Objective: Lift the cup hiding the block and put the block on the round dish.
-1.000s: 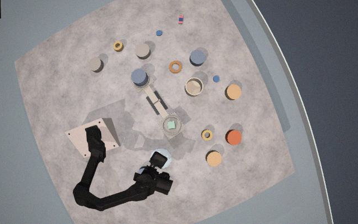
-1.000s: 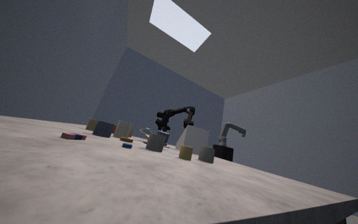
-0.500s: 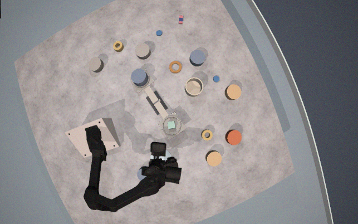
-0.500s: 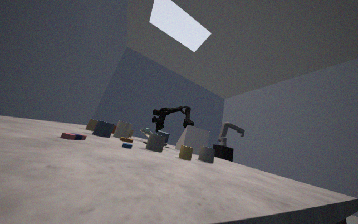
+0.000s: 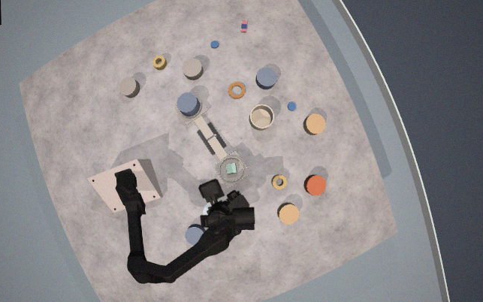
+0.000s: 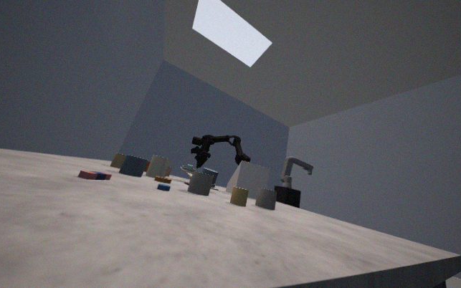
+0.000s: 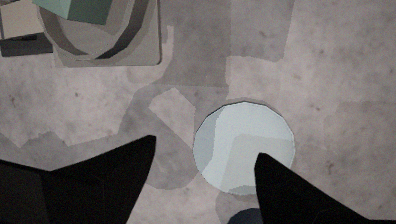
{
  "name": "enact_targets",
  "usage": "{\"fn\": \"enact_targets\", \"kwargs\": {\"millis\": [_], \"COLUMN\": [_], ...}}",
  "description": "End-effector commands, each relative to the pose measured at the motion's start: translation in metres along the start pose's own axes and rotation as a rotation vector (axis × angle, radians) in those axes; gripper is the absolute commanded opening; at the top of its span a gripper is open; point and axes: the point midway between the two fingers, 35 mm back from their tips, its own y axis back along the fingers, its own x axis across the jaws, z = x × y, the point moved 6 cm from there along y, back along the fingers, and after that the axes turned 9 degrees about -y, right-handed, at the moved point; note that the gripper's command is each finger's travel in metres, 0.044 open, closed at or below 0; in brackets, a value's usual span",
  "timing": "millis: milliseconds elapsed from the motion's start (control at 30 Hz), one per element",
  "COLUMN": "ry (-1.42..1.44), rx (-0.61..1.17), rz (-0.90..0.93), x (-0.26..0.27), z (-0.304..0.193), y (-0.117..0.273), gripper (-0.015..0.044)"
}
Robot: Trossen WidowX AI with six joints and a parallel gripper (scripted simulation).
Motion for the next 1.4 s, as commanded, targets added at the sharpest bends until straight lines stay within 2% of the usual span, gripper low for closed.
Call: {"fn": "enact_targets", "kwargs": {"millis": [0, 1100, 1367], "ry": [0.155, 1.271, 1.294], "rx": [0.014, 0.108, 0.111], "rz": [-0.005, -0.050, -0.051], "x": [0.011, 0.112, 0.114], "z": [0.011, 0.064, 0.065], "y": [0.001, 0.014, 0.014], "gripper": [0.0260, 0.0260, 0.0260]}}
